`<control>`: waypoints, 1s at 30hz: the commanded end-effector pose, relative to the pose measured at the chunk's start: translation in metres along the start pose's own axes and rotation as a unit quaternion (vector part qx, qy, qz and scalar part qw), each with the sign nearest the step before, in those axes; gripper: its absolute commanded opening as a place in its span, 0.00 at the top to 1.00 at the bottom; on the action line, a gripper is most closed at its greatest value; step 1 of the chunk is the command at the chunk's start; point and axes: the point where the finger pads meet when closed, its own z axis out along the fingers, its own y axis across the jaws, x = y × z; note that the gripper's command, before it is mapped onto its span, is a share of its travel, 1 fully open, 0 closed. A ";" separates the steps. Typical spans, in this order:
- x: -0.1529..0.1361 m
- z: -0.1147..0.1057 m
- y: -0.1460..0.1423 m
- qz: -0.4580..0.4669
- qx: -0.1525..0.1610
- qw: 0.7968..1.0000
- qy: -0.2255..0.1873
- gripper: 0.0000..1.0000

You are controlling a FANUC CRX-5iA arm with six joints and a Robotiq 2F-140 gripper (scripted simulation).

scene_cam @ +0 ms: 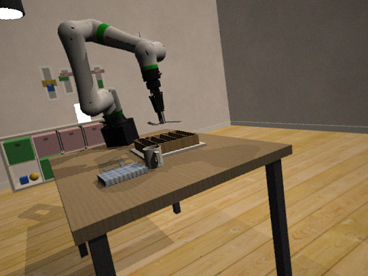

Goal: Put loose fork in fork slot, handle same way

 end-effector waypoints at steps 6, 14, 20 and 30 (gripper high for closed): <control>0.000 0.000 0.000 0.255 0.026 0.966 -0.007 0.98; 0.000 0.000 0.004 0.369 0.059 0.926 -0.047 0.98; 0.000 0.000 0.004 0.369 0.059 0.926 -0.047 0.98; 0.000 0.000 0.004 0.369 0.059 0.926 -0.047 0.98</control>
